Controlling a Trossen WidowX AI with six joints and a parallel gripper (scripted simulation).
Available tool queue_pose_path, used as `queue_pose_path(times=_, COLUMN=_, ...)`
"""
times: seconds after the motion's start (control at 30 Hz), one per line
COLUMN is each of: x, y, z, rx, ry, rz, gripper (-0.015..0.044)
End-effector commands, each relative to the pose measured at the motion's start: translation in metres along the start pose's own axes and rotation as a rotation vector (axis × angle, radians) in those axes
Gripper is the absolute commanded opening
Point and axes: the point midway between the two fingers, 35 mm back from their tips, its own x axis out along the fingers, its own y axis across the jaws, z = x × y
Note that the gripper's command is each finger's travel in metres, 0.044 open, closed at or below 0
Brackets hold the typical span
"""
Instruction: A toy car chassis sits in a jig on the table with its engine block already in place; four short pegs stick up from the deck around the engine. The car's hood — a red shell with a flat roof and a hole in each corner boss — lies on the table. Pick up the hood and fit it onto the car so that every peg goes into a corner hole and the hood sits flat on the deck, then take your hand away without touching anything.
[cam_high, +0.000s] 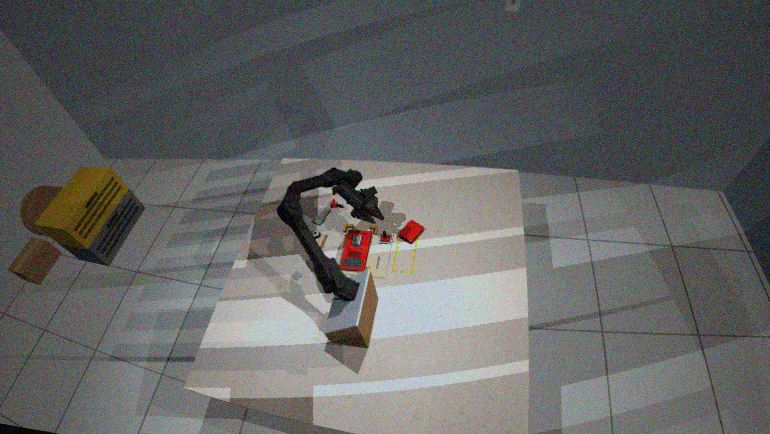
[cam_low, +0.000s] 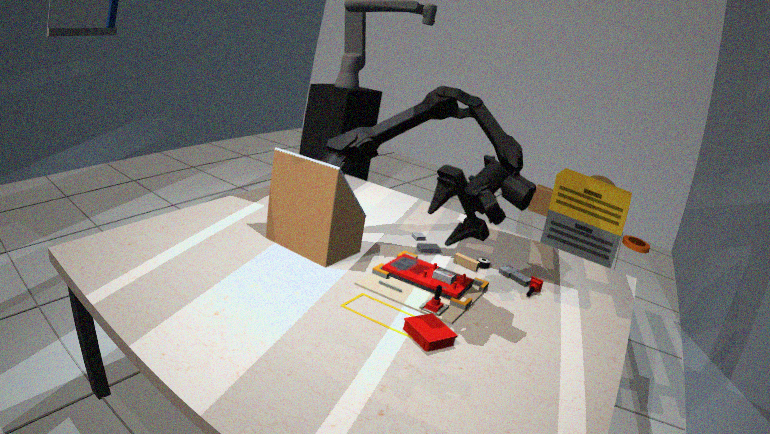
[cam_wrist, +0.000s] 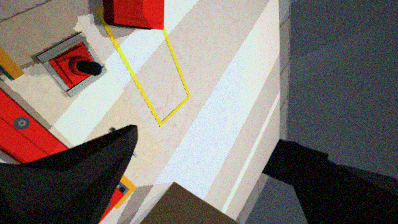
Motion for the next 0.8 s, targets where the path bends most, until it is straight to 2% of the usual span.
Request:
queue_pose_path(times=0.0, x=0.022, y=0.005, z=0.026, rx=0.007, ry=0.042, rz=0.135, gripper=0.0440)
queue_pose_path(times=0.33, x=0.082, y=0.019, z=0.077, rx=-0.007, ry=0.125, rz=0.528, gripper=0.0440)
queue_pose_path(times=0.6, x=0.125, y=0.019, z=0.108, rx=-0.010, ry=0.112, rz=0.845, gripper=0.0440)
queue_pose_path(times=0.77, x=0.131, y=0.018, z=0.112, rx=-0.010, ry=0.104, rz=0.889, gripper=0.0440)
